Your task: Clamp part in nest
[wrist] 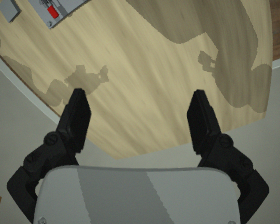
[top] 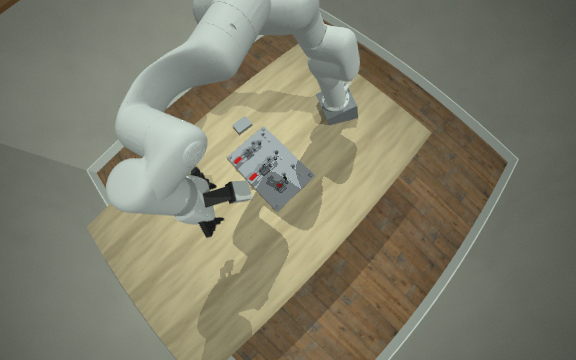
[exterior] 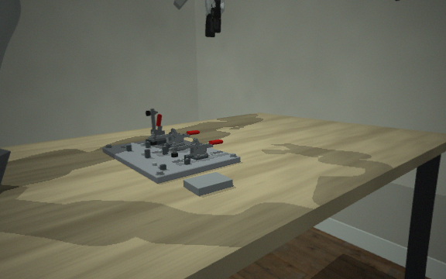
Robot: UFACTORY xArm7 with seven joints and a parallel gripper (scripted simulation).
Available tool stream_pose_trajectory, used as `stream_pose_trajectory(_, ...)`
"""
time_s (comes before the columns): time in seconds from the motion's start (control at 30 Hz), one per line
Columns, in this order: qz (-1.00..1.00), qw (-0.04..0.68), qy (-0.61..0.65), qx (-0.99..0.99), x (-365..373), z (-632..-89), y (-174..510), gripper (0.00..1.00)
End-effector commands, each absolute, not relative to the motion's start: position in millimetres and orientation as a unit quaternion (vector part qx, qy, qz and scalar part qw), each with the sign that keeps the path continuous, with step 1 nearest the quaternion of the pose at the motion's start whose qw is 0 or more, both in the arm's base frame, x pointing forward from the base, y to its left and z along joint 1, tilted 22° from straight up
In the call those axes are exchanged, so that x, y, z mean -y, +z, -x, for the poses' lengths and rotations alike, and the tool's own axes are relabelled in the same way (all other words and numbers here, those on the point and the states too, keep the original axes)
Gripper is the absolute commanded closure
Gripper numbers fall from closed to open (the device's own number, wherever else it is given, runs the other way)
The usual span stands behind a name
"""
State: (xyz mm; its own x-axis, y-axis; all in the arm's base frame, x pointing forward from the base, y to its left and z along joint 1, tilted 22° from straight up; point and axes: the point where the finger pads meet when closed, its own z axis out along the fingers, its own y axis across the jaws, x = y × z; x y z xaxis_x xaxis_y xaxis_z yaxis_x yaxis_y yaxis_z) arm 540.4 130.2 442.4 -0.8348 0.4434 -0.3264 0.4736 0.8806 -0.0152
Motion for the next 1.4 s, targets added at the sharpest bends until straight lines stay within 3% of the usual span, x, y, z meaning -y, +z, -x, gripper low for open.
stream_pose_trajectory(0.0, -0.239, 0.161, -0.046, -0.956, -130.9, -540.2, 444.9, 0.00)
stream_pose_trajectory(0.77, -0.253, 0.161, -0.042, -0.953, -132.1, -538.4, 443.5, 0.00)
stream_pose_trajectory(1.37, -0.449, 0.161, 0.011, -0.879, -150.2, -507.5, 418.8, 0.00)
